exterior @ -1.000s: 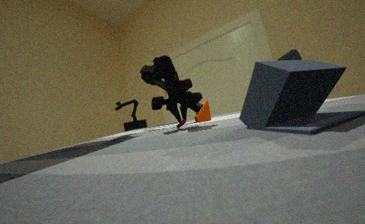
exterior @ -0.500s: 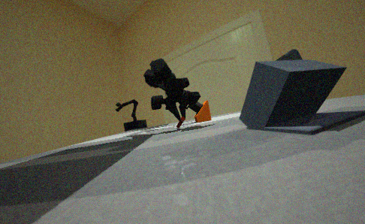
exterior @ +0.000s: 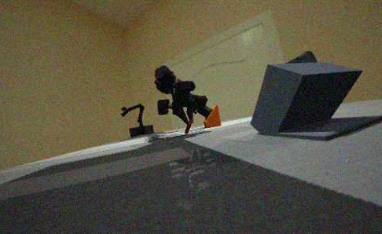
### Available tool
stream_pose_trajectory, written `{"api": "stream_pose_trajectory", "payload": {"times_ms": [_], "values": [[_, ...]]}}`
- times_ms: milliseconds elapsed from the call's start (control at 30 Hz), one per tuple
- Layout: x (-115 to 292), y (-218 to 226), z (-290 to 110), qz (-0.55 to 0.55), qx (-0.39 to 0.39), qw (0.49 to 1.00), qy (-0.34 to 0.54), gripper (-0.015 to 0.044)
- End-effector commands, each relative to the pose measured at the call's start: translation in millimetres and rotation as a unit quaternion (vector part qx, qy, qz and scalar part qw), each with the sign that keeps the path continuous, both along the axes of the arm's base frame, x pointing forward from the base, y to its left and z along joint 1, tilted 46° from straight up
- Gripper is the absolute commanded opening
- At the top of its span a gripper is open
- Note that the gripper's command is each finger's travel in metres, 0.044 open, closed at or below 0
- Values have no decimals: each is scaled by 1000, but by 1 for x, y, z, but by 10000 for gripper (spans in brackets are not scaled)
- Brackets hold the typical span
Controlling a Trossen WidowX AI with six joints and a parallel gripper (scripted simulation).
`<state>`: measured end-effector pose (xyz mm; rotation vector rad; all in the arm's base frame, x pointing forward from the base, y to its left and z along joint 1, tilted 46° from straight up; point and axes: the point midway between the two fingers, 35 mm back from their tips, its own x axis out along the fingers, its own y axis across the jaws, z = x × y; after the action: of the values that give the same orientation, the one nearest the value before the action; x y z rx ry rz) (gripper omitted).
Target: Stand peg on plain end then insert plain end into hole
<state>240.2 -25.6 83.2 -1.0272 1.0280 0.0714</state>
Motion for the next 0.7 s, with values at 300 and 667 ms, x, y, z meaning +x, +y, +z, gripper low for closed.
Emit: {"api": "stream_pose_trajectory", "payload": {"times_ms": [300, 667], "values": [[-8, 0, 3, 38, 26, 999, -28, 49], [-14, -1, 7, 71, 49, 995, -55, 49]]}}
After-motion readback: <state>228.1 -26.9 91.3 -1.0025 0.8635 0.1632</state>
